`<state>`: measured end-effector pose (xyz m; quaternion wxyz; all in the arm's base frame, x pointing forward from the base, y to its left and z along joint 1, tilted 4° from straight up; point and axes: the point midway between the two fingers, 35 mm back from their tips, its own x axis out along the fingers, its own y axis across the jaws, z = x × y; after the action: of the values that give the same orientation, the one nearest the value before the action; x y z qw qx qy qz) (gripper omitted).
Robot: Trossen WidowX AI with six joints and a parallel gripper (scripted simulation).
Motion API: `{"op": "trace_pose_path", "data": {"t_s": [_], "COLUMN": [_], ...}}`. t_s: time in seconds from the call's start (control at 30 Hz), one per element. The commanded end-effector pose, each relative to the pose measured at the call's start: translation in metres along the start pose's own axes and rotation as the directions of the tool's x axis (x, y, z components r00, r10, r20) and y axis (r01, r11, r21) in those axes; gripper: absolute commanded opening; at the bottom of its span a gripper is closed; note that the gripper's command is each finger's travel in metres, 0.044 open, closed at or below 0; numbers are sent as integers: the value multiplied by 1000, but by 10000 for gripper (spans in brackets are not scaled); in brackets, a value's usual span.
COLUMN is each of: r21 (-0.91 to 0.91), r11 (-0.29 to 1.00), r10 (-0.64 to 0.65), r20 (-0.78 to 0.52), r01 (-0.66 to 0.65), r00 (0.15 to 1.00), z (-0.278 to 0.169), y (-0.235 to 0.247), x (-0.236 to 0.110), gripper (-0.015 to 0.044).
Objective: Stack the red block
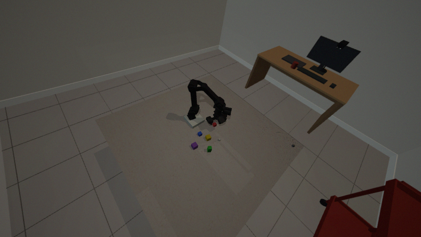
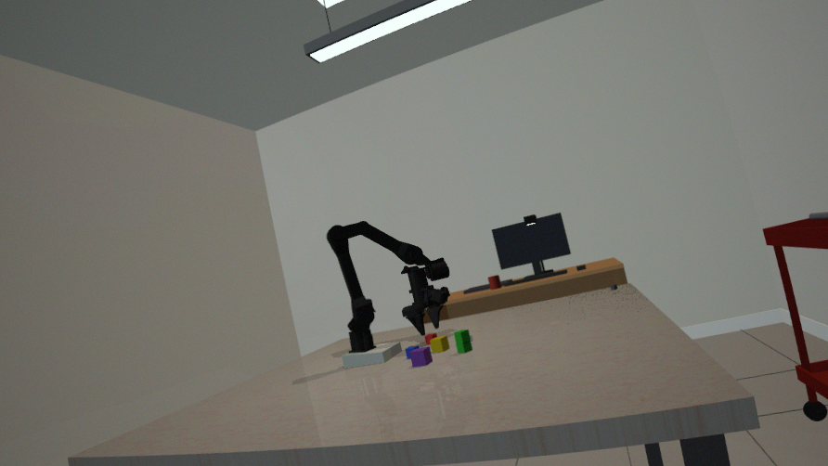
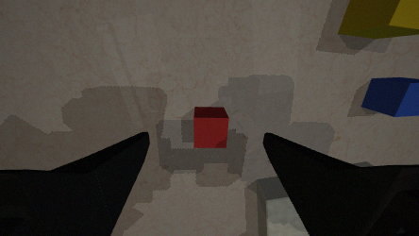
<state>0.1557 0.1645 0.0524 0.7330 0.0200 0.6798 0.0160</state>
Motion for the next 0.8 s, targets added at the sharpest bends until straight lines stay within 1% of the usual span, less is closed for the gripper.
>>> {"op": "trace_pose_path", "data": {"t_s": [0.0,0.43,0.77], "r21": [-7,-7,-7], "r11": [1000,1000,1000], "r10": [-8,-8,-8], "r20": [-3,-3,-3], "r01": [8,8,8], "r00": [1000,1000,1000], "z": [-1,-1,-1], "y": [-2,-3,-3], "x": [8,29,30], "gripper": [440,440,440]}}
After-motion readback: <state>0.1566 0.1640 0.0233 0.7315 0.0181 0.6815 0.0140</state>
